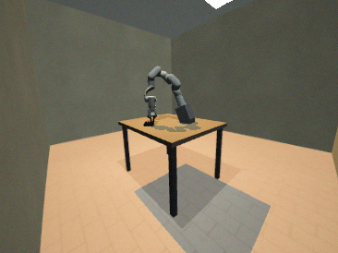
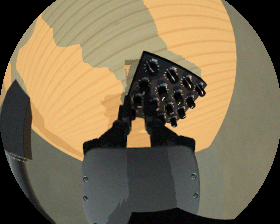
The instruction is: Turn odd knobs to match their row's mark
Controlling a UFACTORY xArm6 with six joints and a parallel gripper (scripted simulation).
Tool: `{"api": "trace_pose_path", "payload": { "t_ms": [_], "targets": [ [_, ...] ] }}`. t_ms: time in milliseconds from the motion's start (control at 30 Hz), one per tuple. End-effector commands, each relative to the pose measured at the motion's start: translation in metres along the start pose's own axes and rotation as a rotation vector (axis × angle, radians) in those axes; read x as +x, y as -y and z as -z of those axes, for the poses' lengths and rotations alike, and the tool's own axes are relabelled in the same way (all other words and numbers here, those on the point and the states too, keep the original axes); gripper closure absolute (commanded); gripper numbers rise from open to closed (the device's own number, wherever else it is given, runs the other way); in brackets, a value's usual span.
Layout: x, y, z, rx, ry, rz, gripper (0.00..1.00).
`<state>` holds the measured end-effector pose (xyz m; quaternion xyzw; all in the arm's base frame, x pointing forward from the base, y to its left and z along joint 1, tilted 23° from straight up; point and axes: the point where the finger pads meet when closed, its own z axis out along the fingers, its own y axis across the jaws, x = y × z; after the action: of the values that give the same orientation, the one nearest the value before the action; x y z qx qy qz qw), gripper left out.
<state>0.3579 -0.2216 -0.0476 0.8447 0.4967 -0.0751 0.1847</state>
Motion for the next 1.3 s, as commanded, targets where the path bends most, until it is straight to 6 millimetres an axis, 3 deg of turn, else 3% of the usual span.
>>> {"api": "trace_pose_path", "payload": {
  "t_ms": [0,867,900,1267],
  "targets": [
    [0.0001,-0.0011,0.0006,-0.002,-0.001,0.000,0.81],
    [0.0001,-0.0011,0.0006,-0.002,-0.001,0.000,0.81],
    [0.0001,-0.0011,0.0006,-0.002,-0.001,0.000,0.92],
    [0.0001,-0.0011,0.0006,-0.002,-0.001,0.000,0.92]
  ]
}}
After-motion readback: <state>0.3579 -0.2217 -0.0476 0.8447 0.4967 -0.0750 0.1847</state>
